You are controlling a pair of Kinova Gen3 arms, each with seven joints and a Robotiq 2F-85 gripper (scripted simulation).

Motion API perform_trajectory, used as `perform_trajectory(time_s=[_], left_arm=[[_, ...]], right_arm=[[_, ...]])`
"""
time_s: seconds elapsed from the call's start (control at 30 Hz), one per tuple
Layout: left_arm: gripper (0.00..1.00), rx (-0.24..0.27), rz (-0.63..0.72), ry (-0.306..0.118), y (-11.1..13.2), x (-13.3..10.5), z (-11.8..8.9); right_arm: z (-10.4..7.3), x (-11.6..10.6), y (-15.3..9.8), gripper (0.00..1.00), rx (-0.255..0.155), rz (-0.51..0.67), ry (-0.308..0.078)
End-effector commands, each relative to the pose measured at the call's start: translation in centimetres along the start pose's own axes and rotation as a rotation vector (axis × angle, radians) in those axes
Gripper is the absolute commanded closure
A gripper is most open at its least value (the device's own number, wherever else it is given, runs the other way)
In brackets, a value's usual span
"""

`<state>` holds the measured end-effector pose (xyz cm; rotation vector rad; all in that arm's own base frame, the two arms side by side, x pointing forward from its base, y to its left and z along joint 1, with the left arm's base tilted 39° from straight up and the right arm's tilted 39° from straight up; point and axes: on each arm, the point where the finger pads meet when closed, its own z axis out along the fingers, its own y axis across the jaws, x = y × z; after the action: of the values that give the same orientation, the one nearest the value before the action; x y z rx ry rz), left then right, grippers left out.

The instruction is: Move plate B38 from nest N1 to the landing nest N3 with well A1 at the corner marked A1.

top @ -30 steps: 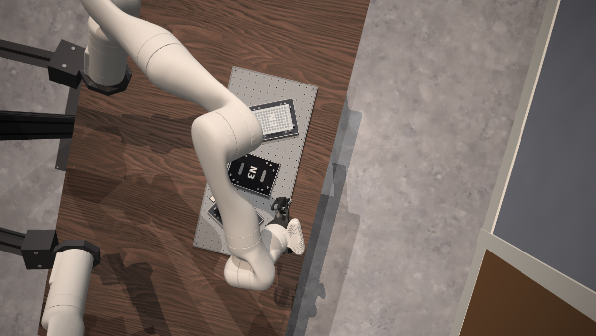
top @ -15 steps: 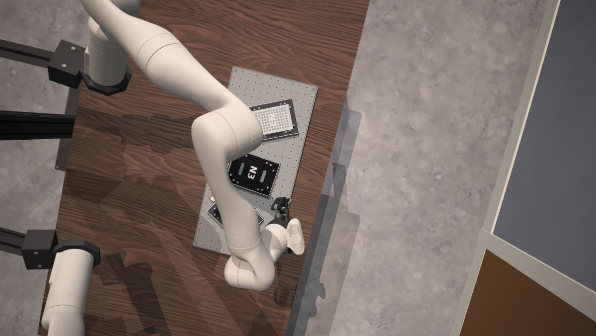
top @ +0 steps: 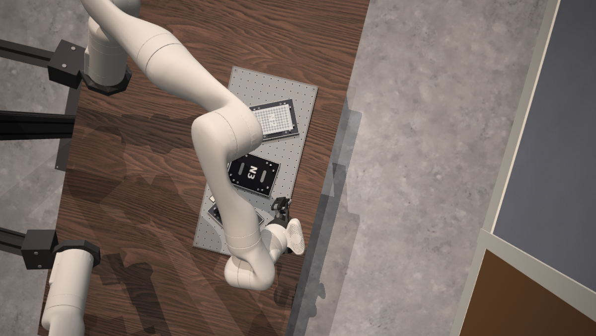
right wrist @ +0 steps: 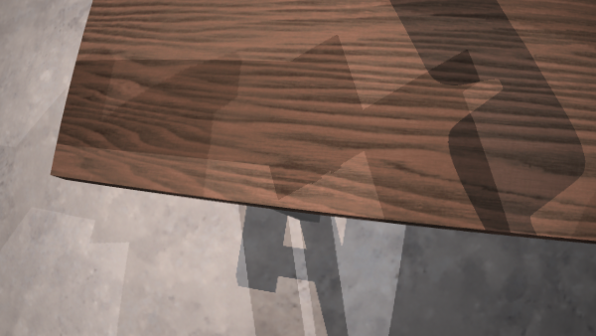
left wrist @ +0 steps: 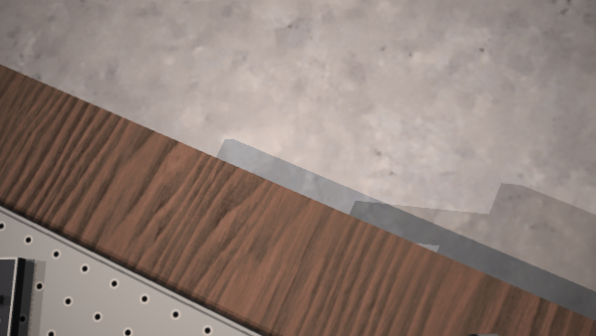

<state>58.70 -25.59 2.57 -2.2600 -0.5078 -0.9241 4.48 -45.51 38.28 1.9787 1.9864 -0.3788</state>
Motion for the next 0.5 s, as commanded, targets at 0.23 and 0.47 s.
perform_trajectory(time_s=[0.23, 0.47], left_arm=[[0.002, -0.002, -0.001, 0.001, 0.1, 0.1, -0.1], [0.002, -0.002, -0.001, 0.001, 0.1, 0.1, -0.1]], right_arm=[[-3.0, -0.1, -4.9, 0.002, 0.025, 0.071, -0.053], [-4.4, 0.0, -6.9, 0.002, 0.04, 0.096, -0.08]])
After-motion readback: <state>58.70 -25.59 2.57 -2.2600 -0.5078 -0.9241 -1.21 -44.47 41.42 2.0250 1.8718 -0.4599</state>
